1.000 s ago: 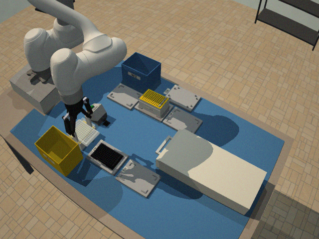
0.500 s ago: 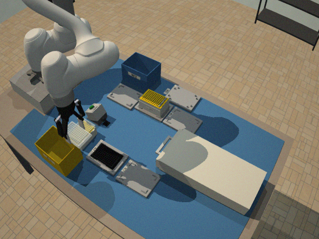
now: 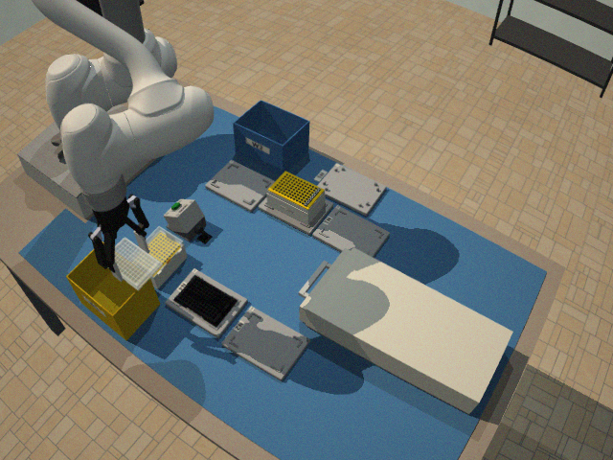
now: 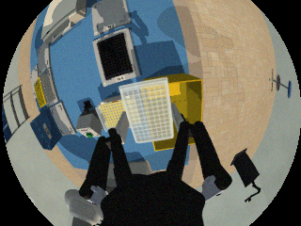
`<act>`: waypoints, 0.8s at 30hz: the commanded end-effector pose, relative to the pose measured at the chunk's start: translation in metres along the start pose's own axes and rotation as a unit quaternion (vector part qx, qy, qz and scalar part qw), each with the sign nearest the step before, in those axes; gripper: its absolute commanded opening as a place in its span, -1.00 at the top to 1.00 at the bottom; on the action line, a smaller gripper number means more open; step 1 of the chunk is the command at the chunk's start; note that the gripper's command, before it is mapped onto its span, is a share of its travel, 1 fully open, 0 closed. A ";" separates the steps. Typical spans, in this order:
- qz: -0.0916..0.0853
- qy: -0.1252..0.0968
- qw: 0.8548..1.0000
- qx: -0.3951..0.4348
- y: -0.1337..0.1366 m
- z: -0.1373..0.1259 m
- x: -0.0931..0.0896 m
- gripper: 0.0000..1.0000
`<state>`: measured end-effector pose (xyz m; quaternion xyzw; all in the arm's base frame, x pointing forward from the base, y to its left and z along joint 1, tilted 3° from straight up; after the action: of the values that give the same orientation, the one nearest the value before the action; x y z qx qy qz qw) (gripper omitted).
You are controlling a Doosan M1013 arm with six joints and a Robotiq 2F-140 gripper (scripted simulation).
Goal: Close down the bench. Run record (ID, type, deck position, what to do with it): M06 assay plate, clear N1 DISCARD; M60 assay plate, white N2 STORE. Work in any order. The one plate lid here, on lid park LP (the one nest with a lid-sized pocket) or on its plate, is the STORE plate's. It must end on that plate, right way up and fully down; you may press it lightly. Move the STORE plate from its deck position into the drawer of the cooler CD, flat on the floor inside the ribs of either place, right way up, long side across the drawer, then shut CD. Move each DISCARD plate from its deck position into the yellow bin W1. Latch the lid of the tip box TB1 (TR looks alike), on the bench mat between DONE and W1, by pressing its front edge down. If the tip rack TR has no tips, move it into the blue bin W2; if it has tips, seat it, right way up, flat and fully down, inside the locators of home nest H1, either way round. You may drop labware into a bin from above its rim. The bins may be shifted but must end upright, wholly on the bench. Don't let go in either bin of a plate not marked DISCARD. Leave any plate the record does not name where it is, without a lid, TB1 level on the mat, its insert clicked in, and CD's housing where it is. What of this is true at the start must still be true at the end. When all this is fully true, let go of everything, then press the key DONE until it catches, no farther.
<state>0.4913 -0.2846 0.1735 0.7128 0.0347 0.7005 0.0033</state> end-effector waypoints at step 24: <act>0.000 0.000 1.000 0.000 0.047 -0.041 0.000 1.00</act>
<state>0.4549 -0.3305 0.1766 0.7128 0.0347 0.7005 0.0033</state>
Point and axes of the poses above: the point where the finger pads meet when closed, its own x axis back along the fingers, its own y axis across the jaws, z = x × y, the point moved 10 cm from there along x, back along the fingers, and after that the axes turned 6 degrees about x, right-handed, at the moved point
